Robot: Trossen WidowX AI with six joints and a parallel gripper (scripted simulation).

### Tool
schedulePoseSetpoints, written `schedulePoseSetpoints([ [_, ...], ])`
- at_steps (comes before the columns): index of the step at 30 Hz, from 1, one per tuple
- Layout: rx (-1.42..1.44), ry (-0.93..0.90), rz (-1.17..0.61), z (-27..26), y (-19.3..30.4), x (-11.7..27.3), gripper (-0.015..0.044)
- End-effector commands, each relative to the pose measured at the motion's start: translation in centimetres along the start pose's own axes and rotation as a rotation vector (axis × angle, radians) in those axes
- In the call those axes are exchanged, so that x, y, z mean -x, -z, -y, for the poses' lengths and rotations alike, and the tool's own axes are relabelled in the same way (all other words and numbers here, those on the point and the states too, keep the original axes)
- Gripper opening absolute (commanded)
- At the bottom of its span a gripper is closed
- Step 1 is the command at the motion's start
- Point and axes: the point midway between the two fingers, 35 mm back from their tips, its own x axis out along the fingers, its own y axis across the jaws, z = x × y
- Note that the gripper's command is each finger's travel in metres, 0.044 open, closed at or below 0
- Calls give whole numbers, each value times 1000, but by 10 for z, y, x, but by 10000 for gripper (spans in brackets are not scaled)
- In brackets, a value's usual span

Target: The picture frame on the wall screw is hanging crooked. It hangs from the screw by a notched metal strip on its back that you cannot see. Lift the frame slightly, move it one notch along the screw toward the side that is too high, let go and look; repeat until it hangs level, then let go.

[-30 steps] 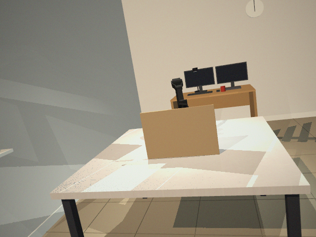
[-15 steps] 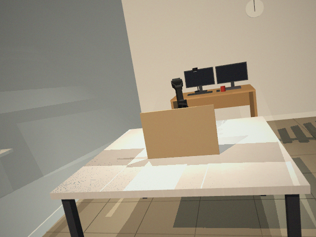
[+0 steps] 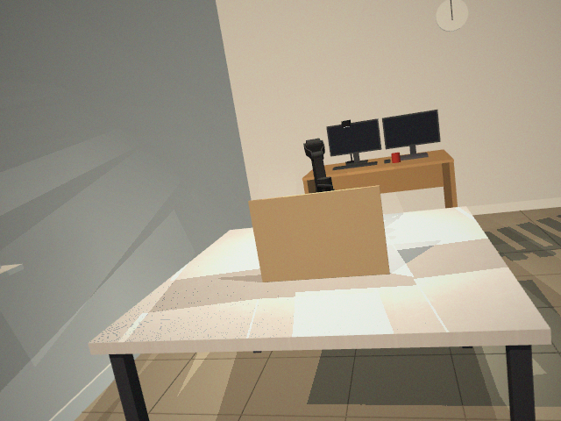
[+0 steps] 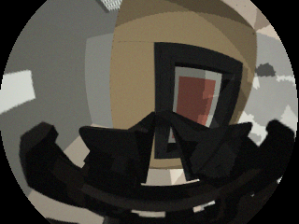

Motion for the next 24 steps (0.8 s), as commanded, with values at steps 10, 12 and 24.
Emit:
schedulePoseSetpoints([
  [10, -5, -10, -1, 2, 0, 0, 0],
  [12, -5, -10, -1, 2, 0, 0, 0],
  [24, 0, 0, 3, 5, -1, 0, 0],
])
